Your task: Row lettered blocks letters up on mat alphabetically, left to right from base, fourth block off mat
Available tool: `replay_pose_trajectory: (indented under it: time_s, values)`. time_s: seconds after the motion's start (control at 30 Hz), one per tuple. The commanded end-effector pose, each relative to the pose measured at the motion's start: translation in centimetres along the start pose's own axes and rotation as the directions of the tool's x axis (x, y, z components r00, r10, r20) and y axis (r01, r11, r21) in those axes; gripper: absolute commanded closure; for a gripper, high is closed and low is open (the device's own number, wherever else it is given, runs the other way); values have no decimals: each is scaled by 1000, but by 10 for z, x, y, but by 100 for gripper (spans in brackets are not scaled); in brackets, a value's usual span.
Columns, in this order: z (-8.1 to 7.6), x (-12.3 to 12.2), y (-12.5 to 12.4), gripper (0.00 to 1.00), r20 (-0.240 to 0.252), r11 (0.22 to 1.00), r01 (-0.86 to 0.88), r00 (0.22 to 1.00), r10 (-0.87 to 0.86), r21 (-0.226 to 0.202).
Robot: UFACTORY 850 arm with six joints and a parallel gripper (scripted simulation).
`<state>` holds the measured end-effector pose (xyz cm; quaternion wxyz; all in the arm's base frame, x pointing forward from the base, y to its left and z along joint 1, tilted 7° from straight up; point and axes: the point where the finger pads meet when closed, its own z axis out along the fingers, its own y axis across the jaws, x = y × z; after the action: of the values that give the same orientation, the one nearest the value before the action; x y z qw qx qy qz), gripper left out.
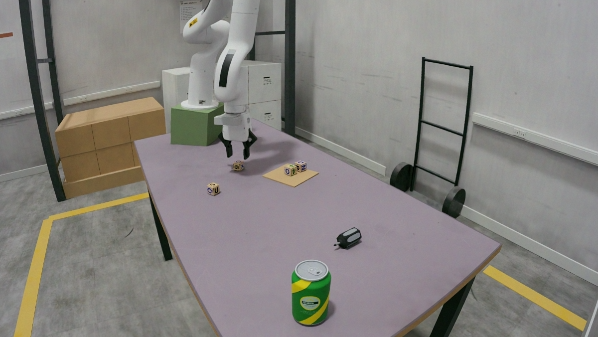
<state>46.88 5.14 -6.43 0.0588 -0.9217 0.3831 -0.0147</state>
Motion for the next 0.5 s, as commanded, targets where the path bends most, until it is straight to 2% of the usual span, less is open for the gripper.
replay_pose_trajectory:
  time_s: [0.0,0.47]
  values:
    - [3,1,-1,31,-9,1000,1,1000,-1,4]
    - [6,0,-1,31,-9,1000,1,1000,-1,4]
